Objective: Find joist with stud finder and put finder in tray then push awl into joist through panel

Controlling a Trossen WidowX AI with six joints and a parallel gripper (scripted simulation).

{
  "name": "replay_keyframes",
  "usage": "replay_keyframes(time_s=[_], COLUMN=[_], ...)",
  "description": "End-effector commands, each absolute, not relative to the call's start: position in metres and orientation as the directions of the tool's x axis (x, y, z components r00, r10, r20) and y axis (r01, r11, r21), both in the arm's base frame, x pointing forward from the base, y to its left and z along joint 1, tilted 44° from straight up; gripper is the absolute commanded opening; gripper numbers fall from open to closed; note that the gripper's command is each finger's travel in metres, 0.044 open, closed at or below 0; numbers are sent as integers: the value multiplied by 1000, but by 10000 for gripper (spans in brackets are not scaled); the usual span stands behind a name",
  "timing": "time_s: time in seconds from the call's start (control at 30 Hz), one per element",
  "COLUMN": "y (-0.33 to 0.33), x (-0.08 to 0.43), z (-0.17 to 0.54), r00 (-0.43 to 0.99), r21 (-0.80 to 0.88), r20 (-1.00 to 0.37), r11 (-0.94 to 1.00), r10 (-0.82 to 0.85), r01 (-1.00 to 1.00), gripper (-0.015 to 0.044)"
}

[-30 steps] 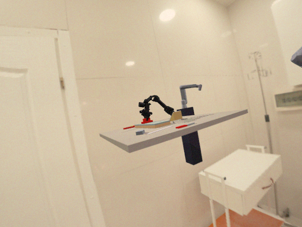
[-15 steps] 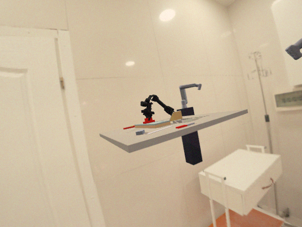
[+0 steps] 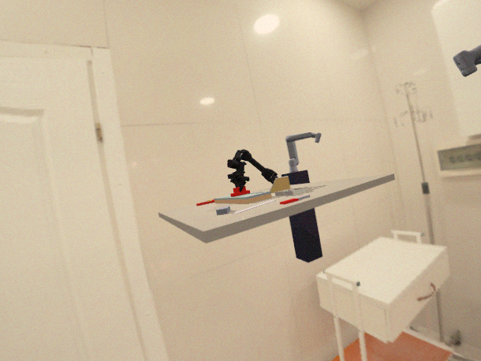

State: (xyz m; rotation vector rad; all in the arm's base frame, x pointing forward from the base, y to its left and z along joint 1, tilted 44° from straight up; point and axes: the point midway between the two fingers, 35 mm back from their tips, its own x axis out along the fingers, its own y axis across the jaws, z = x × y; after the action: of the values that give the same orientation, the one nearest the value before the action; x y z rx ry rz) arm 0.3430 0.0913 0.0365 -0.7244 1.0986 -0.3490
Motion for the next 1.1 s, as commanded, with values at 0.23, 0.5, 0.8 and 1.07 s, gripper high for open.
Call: replay_keyframes(time_s=[0.23, 0.5, 0.8, 1.07], y=[118, 137, 158, 176], x=[340, 338, 335, 333], z=[11, -6, -26, -43], r00=[431, 431, 431, 431], r21=[-683, -682, -681, -680], r20=[-683, -684, -684, -685], r11=[725, 726, 727, 728], r10=[-590, -589, -588, -587], r01=[-90, -90, -90, -90], gripper=[0, 0, 0, 0])
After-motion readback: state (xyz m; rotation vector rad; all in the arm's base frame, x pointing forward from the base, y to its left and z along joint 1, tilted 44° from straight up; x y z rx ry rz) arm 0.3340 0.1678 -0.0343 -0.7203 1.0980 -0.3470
